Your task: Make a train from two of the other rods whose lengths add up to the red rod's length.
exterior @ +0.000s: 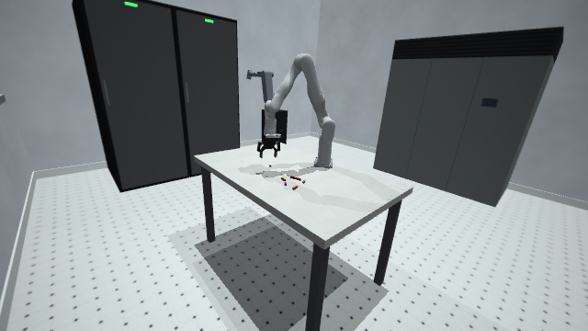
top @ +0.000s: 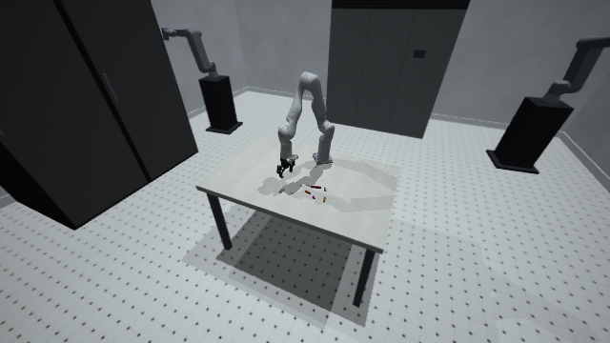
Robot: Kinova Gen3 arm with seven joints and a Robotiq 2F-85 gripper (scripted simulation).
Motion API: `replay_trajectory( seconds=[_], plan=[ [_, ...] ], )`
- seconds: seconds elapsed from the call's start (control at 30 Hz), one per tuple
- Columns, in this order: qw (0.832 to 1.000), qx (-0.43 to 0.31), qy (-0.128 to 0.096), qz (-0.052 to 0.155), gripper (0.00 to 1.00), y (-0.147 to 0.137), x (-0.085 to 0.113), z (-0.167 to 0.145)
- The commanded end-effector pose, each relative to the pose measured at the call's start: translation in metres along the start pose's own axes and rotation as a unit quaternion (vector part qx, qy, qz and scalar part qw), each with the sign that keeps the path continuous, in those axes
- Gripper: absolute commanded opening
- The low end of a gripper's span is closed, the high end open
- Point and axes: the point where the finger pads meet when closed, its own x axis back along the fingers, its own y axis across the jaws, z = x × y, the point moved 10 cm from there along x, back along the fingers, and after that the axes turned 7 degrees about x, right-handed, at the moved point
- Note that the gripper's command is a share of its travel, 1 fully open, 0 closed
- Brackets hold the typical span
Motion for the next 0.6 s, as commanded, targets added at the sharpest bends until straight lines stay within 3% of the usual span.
replay_trajectory(
  seconds=[0.0, 0.57],
  plan=[
    [1.0, 0.002, 0.0, 0.0, 1.0, -0.001, 0.0, 0.006],
    [1.0, -0.016, 0.002, 0.001, 1.0, -0.005, -0.002, 0.021]
  ],
)
